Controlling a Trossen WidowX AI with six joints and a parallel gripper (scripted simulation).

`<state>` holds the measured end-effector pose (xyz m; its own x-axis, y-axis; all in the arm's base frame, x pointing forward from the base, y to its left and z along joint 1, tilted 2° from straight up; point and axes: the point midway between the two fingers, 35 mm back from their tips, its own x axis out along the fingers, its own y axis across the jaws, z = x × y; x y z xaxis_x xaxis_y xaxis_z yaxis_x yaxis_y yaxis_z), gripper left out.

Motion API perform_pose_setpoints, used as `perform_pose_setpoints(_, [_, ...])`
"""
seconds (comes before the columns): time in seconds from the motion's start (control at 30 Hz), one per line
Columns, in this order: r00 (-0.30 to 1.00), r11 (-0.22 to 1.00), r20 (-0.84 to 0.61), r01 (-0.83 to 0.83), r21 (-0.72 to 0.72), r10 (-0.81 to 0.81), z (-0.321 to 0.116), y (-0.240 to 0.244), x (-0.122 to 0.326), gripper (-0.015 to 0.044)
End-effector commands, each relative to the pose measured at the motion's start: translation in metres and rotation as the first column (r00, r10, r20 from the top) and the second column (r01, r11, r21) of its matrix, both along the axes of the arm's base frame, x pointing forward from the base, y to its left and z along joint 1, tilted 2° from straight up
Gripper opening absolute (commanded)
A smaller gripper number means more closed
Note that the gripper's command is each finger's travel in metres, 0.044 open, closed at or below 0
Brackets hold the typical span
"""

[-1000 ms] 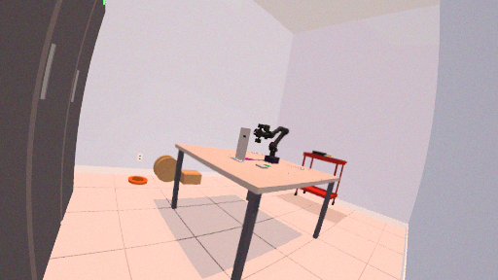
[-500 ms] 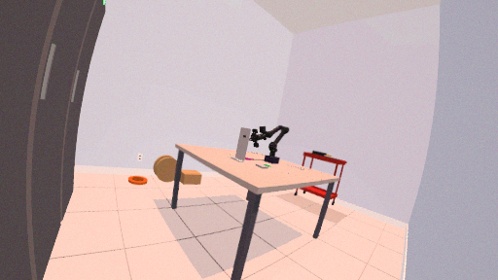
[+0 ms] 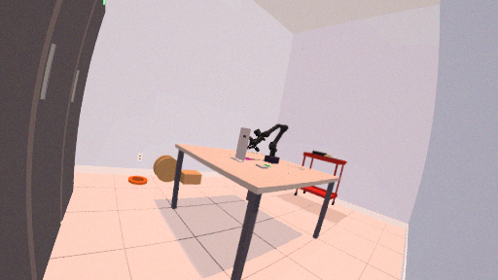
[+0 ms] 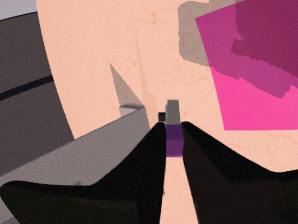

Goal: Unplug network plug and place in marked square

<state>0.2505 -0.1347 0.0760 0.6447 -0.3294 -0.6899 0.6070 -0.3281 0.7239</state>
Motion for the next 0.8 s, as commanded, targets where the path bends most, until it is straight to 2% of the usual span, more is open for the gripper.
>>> perform_pose_setpoints(0.0, [0.993, 0.997, -0.099, 0.061, 0.036, -0.057, -0.016, -0.007, -0.016, 0.0])
perform_pose_setpoints(0.1, [0.987, 0.995, -0.142, 0.087, 0.051, -0.079, -0.023, -0.009, -0.024, 0.0])
perform_pose_setpoints(0.77, [0.987, 0.995, -0.142, 0.087, 0.051, -0.079, -0.041, -0.012, -0.021, 0.0])
